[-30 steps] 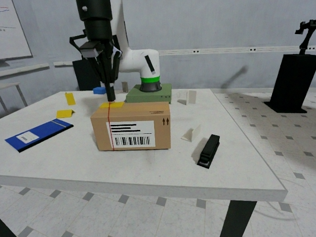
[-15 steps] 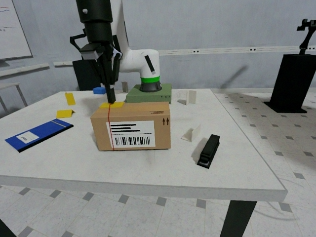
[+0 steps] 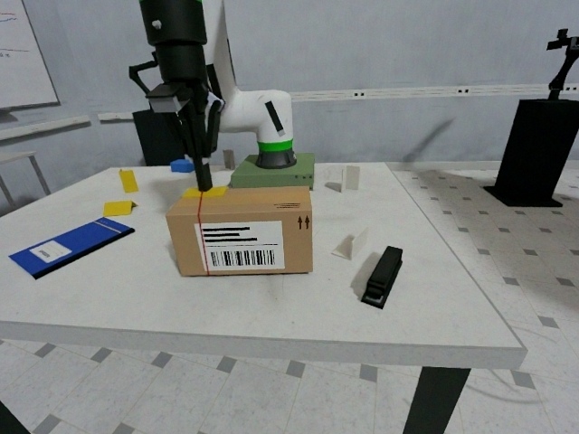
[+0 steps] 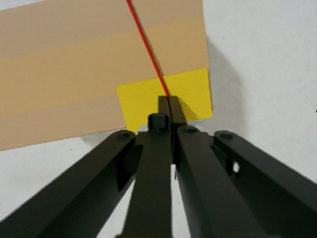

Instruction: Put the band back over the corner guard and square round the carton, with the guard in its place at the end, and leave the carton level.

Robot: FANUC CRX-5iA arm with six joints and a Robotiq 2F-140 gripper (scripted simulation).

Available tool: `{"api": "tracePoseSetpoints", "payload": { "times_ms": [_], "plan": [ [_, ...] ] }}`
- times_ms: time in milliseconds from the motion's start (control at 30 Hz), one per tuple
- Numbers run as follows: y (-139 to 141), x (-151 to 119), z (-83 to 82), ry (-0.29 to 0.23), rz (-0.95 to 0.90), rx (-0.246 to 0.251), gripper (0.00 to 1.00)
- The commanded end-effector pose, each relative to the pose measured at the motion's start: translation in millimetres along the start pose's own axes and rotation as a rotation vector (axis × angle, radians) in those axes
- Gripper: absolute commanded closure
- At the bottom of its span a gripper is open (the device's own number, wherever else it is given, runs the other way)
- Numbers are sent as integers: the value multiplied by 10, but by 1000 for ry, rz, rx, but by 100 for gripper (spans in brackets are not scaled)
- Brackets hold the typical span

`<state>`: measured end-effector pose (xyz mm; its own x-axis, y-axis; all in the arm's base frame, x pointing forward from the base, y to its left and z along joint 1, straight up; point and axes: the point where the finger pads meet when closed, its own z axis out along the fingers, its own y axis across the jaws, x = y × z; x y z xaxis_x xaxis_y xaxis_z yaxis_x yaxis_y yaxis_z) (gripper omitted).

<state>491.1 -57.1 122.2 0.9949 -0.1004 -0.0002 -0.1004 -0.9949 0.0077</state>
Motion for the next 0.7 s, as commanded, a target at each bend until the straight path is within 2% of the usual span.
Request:
{"api": "tracePoseSetpoints", "payload": {
  "times_ms": [0,100,133,667],
  "plan": [
    [1,5,-8,2,0,0,90],
    [1,5,-8,2,0,0,90],
    [1,5,-8,2,0,0,82],
    [1,5,-8,2,0,0,82]
  ]
}}
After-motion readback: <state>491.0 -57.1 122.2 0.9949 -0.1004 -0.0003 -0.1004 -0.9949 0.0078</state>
